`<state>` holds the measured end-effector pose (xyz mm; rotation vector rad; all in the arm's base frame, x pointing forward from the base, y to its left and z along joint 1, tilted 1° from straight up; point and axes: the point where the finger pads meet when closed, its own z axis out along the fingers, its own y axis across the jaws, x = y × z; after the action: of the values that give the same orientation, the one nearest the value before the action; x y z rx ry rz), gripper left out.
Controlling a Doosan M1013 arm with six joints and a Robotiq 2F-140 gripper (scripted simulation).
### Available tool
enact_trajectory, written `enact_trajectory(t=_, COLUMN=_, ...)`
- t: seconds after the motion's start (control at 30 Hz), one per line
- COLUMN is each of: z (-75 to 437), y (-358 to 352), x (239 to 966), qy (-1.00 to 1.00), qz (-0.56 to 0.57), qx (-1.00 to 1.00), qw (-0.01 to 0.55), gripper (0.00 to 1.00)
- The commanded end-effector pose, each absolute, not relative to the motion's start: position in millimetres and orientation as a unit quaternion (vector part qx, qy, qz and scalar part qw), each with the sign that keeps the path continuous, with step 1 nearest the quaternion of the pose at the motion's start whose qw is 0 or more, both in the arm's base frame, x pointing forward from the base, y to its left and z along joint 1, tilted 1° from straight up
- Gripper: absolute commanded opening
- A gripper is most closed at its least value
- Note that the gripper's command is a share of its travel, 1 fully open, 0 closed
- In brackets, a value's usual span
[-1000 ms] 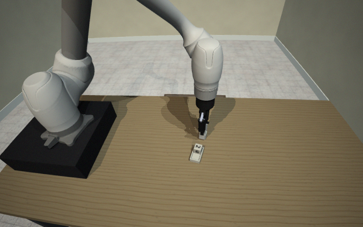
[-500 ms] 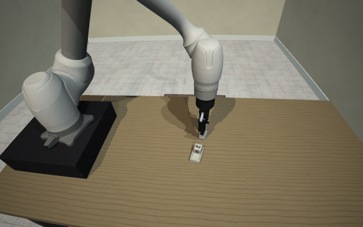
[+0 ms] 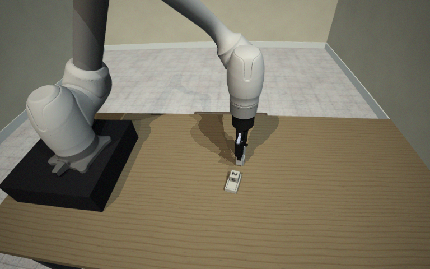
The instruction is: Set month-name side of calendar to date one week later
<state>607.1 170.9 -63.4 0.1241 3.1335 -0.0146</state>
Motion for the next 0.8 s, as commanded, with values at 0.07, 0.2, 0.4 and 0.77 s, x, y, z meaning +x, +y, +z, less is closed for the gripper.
enact_trajectory(t=0.07, z=-63.3, y=171.0, x=607.1, qy=0.999, qz=-0.005, qx=0.04, qw=0.003, gripper=0.34)
enact_trajectory(t=0.2, z=-63.3, y=171.0, x=607.1, qy=0.999, qz=-0.005, qx=0.04, qw=0.003, gripper=0.34)
enact_trajectory(t=0.4, z=-63.3, y=171.0, x=607.1, qy=0.999, qz=-0.005, qx=0.04, qw=0.003, gripper=0.36)
enact_trajectory(t=0.77, z=-58.5, y=171.0, x=607.1, qy=0.999, qz=-0.005, qx=0.04, qw=0.003, gripper=0.36)
